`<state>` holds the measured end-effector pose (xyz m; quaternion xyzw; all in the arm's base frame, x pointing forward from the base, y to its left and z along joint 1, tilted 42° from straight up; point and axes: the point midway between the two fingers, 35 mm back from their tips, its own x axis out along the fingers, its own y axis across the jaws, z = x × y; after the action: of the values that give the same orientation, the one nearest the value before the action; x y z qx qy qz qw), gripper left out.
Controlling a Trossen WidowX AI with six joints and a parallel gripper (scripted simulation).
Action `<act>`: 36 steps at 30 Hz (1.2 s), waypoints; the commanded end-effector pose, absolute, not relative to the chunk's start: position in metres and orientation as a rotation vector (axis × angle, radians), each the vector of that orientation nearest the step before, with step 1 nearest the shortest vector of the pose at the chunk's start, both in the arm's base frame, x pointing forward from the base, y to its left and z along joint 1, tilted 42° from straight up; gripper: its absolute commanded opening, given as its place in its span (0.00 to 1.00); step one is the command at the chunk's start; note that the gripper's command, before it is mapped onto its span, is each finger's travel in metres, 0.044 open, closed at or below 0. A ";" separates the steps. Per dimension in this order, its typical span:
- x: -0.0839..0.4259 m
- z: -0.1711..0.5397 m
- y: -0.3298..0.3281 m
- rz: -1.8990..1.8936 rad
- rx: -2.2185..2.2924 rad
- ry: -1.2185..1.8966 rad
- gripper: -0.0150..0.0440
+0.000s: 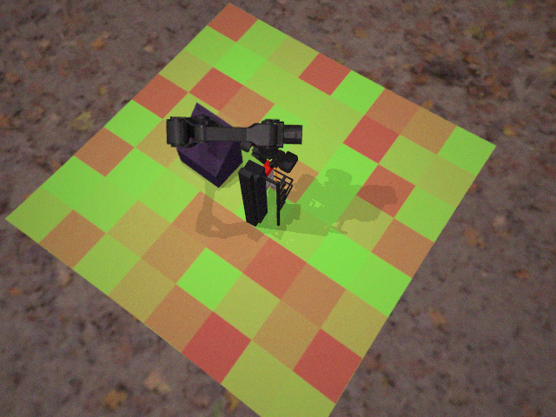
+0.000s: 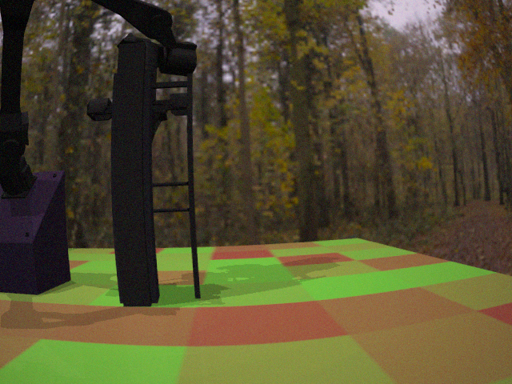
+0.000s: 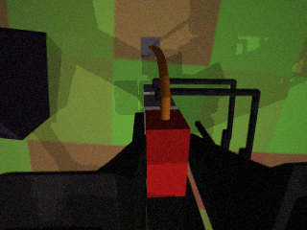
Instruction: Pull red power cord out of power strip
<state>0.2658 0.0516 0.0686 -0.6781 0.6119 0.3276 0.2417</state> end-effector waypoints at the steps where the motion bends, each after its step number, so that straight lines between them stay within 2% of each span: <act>1: 0.264 0.059 0.066 0.920 -1.840 1.652 0.25; 18: 0.258 0.043 0.088 0.923 -1.840 1.649 0.25; 24: 0.259 0.046 0.084 0.929 -1.845 1.651 0.52; 36: 0.259 0.051 0.089 0.921 -1.843 1.653 0.53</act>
<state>0.2591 0.0847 0.0472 -0.6761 0.6056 0.3407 0.2451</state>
